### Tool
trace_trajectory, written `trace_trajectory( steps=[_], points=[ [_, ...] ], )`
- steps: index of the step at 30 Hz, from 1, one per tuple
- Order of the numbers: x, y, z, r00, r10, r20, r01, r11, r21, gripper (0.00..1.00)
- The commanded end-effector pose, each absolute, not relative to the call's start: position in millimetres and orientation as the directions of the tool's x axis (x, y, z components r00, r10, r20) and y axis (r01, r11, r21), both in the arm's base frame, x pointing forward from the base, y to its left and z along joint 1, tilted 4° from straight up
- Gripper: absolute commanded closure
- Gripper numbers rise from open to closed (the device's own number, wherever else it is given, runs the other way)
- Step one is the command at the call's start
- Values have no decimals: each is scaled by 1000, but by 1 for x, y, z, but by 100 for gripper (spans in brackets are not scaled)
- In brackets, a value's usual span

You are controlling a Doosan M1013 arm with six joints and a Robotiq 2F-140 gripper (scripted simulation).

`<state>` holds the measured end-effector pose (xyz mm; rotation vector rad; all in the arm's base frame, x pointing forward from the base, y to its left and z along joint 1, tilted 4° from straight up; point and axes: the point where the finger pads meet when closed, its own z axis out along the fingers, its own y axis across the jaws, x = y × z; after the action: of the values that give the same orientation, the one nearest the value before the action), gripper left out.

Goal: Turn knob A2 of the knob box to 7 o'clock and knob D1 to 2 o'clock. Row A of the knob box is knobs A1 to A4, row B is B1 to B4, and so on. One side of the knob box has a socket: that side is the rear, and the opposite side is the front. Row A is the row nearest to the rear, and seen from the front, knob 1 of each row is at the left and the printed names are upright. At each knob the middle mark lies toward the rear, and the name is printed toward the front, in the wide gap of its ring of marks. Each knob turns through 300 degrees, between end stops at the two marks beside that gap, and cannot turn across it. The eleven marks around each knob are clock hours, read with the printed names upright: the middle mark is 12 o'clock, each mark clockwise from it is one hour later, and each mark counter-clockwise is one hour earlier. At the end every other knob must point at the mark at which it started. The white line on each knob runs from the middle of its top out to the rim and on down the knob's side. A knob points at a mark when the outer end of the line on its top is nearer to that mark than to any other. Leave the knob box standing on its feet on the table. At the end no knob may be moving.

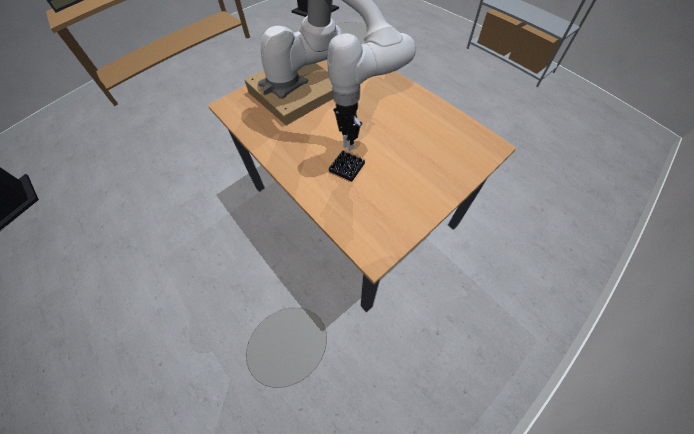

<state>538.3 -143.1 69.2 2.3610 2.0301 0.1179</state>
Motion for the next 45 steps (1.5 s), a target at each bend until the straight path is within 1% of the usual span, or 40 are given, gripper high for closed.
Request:
trace_trajectory(
  steps=[1, 8, 15, 17, 18, 25, 32, 34, 37, 45],
  points=[
    [538, -143, 71, 297, 954, 38, 952, -299, 60, 88],
    [538, -143, 74, 500, 865, 50, 863, -502, 50, 88],
    [538, -143, 77, 686, 725, 61, 724, -689, 37, 88],
    [538, -143, 77, 686, 725, 61, 724, -689, 37, 88],
    [538, -143, 78, 752, 656, 64, 655, -755, 31, 88],
    [537, -143, 80, 877, 475, 69, 476, -880, 16, 88],
    [537, -144, 83, 963, 259, 71, 259, -966, 0, 88],
    [537, -144, 83, 963, 259, 71, 259, -966, 0, 88],
    [537, -144, 84, 985, 159, 71, 160, -987, -7, 88],
    [537, -144, 85, 989, 133, 70, 134, -991, -9, 88]
  ],
)
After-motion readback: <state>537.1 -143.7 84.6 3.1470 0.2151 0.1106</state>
